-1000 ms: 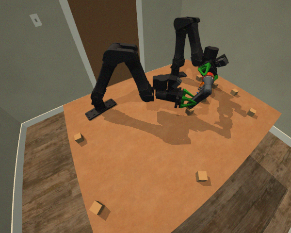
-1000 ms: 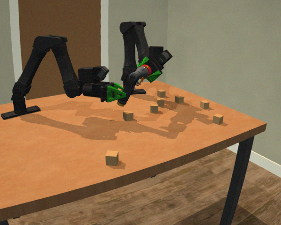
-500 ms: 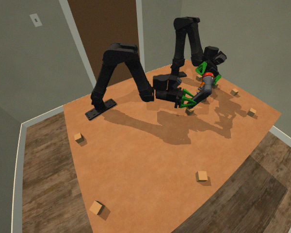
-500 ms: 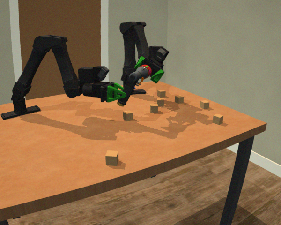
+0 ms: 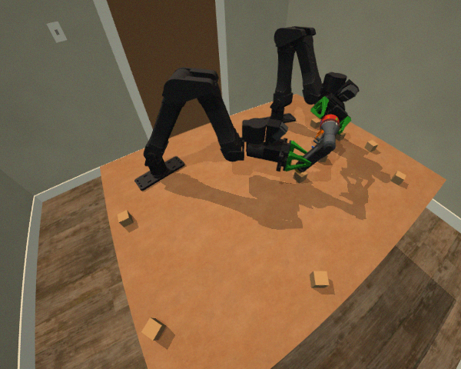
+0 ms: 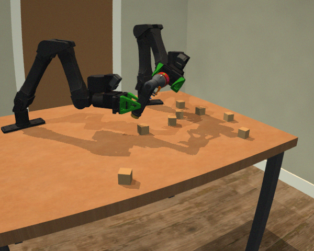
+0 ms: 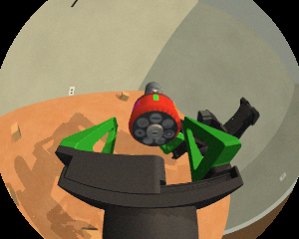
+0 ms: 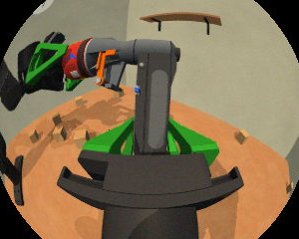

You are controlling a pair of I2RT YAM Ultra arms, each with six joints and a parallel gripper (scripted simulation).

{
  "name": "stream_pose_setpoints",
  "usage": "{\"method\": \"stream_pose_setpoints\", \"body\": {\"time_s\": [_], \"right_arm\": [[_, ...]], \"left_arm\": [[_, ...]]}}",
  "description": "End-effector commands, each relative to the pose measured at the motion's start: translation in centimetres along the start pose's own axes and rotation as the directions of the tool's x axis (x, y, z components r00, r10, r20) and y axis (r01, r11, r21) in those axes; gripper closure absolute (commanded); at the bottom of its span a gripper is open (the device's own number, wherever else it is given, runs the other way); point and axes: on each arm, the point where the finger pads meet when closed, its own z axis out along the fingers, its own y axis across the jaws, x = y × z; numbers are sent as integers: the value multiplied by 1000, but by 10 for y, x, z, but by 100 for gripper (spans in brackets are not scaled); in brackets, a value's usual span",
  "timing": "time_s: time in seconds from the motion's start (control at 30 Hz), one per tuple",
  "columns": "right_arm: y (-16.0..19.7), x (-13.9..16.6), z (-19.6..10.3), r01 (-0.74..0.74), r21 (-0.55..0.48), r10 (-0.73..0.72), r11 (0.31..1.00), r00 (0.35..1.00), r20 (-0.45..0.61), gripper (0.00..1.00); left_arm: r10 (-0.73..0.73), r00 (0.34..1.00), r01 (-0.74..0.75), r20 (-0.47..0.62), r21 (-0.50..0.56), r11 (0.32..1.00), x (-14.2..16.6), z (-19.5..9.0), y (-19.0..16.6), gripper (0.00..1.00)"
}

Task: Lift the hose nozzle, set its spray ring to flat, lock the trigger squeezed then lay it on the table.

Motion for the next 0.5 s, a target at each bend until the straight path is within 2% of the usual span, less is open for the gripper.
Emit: {"method": "stream_pose_setpoints", "body": {"time_s": [0.0, 0.47], "right_arm": [[-3, -73, 9, -69, 7, 66, 998, 979, 195, 64], [-3, -73, 9, -69, 7, 66, 998, 979, 195, 64]], "left_arm": [[29, 1000, -29, 5, 16, 999, -1, -11, -8, 14], [41, 999, -41, 11, 19, 999, -7, -41, -9, 14]]}}
